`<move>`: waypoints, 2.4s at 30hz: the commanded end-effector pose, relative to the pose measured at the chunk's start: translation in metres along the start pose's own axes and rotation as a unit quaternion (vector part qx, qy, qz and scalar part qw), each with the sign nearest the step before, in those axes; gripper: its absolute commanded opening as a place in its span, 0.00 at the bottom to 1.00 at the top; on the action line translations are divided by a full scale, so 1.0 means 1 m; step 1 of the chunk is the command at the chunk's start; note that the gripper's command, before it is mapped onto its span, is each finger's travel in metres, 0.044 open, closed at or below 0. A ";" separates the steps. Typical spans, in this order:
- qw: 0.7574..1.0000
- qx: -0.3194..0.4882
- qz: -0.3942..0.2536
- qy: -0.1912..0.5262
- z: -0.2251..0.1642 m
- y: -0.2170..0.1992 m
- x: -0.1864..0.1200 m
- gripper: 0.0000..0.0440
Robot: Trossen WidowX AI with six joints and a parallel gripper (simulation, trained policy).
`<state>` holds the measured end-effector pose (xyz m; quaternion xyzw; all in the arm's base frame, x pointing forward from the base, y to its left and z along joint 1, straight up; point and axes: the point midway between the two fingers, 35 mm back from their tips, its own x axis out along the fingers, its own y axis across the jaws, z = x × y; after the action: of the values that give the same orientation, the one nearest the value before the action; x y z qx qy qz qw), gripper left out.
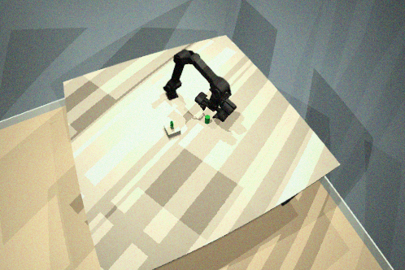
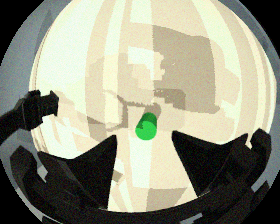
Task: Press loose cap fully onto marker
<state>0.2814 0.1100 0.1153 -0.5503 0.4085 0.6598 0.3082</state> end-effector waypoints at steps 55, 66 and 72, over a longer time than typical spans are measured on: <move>0.998 0.017 -0.064 0.020 -0.055 0.026 -0.030 0.18; 0.997 0.058 -0.058 0.006 -0.078 0.055 -0.042 0.14; 0.995 0.084 -0.055 0.000 -0.092 0.073 -0.045 0.11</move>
<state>0.2763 0.0048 0.1654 -0.5514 0.4269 0.6064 0.3821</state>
